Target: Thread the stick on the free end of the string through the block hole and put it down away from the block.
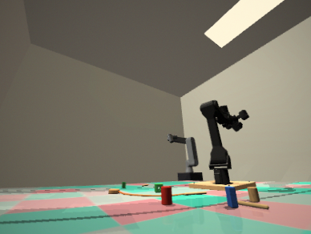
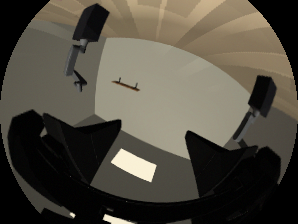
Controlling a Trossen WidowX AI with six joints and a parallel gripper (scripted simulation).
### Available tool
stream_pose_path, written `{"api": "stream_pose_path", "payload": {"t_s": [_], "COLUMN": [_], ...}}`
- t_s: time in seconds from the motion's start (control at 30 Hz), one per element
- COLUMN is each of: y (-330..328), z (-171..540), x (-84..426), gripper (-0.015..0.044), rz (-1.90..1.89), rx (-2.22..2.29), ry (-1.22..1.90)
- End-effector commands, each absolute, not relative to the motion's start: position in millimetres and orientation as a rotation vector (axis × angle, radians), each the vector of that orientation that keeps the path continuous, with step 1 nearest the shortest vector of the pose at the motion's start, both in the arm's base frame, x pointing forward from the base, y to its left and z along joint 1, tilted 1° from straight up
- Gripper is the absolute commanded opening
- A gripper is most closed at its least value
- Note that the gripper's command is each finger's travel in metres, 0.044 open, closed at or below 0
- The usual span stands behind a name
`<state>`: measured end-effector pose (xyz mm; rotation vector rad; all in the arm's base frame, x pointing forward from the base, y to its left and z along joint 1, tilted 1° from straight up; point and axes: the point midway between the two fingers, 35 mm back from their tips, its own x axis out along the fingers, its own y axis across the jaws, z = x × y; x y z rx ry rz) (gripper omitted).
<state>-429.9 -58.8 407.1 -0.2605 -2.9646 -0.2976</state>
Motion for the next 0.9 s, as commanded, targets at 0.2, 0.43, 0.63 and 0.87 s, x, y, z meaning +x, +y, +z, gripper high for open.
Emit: {"api": "stream_pose_path", "payload": {"t_s": [0.2, 0.43, 0.63, 0.87], "y": [-86.1, -138.4, -202.6, -292.2], "z": [399.9, 380.4, 353.4, 317.3], "x": [-424.4, -412.9, -389.0, -332.2], "gripper": [0.0440, 0.0440, 0.0440, 0.0440], "rz": [-0.462, -0.855, -1.362, -1.936], "rx": [-0.192, -0.002, 0.281, 0.656], "ry": [-2.973, -2.944, -2.753, -2.134]}}
